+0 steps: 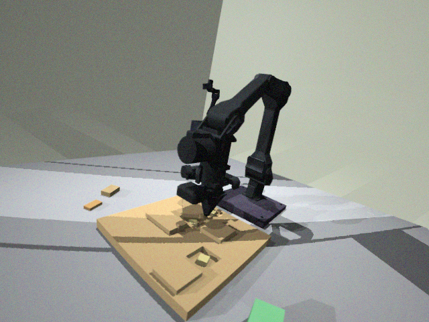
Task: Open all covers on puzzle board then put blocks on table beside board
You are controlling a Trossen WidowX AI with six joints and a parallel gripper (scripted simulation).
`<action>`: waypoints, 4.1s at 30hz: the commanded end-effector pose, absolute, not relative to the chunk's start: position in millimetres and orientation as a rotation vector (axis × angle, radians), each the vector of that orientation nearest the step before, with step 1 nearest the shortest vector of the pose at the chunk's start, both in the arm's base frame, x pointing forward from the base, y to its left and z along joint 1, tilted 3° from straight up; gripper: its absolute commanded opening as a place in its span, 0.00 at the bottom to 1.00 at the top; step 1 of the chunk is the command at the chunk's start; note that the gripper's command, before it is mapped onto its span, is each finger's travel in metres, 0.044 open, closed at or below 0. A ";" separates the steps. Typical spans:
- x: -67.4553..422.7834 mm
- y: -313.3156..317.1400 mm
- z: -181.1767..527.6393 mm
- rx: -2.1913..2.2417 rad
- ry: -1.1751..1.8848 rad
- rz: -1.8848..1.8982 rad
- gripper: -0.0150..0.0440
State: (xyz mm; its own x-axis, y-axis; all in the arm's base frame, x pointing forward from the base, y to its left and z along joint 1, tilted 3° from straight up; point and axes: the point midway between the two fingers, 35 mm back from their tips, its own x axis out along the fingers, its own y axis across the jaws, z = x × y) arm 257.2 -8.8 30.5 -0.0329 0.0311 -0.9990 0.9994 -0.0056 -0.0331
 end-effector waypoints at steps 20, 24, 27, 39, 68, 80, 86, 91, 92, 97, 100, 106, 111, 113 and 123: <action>280.0 -19.6 31.1 1.219 1.249 -1.213 0.25; 283.3 -22.4 31.0 1.219 1.249 -1.213 0.25; 286.2 -25.0 31.0 1.219 1.248 -1.213 0.25; 296.1 -34.4 30.4 1.219 1.247 -1.212 0.25; 308.8 -52.2 43.3 1.219 1.246 -1.212 0.25; 310.1 -53.1 58.8 1.219 1.245 -1.212 0.25; 310.4 -53.5 66.6 1.219 1.245 -1.212 0.25; 310.5 -53.8 73.2 1.219 1.245 -1.212 0.25; 310.5 -53.8 74.5 1.219 1.245 -1.212 0.25; 309.9 -53.2 74.7 1.226 1.251 -1.217 0.25; 317.4 -61.5 79.2 1.224 1.248 -1.215 0.25; 330.9 -78.6 87.7 1.218 1.243 -1.212 0.25; 330.9 -78.6 87.7 1.218 1.243 -1.212 0.25; 330.9 -78.6 87.7 1.218 1.243 -1.212 0.25; 330.9 -78.6 87.7 1.218 1.243 -1.212 0.25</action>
State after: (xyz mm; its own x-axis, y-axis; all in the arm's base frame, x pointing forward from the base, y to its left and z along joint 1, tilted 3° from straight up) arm 331.3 -77.7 87.5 -0.0177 0.0304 -0.9994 0.9998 -0.0060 -0.0179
